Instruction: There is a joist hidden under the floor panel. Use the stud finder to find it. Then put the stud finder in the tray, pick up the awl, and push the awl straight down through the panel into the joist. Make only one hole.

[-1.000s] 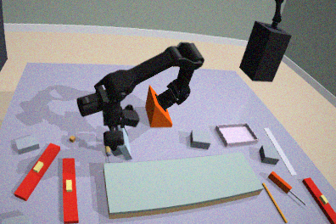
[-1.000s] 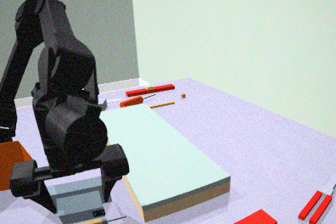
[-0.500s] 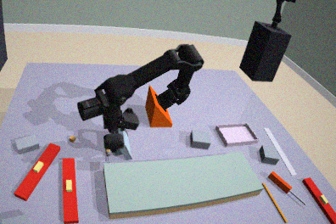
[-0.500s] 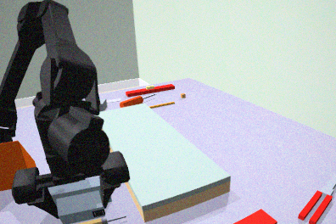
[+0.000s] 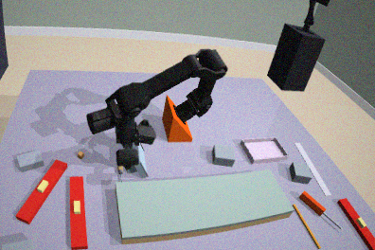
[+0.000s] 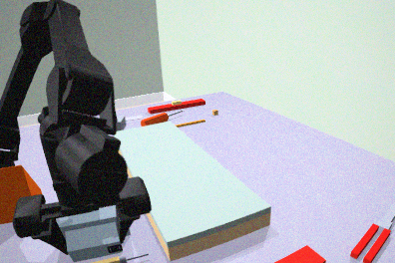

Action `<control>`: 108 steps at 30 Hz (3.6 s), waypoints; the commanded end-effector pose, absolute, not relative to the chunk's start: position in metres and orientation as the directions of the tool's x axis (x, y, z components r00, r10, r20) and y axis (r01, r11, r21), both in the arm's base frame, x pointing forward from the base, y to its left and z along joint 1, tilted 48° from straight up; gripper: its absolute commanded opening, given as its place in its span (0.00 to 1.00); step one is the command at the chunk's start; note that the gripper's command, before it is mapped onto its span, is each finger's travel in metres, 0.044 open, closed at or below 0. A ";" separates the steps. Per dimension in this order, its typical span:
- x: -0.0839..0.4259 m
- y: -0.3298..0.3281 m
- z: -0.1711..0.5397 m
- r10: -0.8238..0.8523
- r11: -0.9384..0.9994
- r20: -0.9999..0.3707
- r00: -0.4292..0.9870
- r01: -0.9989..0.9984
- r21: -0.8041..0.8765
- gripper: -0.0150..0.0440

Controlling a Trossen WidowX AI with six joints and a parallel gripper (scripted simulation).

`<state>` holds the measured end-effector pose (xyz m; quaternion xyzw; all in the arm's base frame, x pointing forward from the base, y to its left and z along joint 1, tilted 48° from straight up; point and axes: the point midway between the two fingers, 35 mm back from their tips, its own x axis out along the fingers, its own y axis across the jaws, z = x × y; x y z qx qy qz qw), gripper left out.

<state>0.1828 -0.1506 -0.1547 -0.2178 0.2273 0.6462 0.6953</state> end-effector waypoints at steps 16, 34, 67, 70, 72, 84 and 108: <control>0.182 -0.183 -0.129 0.794 0.072 -0.605 0.065 -0.997 -0.012 0.25; 0.180 -0.193 -0.117 0.783 0.072 -0.619 0.062 -0.997 -0.010 0.25; 0.180 -0.187 -0.117 0.694 0.070 -0.719 0.050 -0.998 -0.002 0.25; 0.180 -0.186 -0.117 0.683 0.070 -0.729 0.048 -0.998 -0.001 0.25; 0.180 -0.186 -0.117 0.676 0.069 -0.735 0.047 -0.998 -0.001 0.25; 0.180 -0.184 -0.116 0.631 0.069 -0.774 0.043 -0.998 0.001 0.25; 0.180 -0.181 -0.115 0.544 0.069 -0.838 0.035 -0.998 0.003 0.25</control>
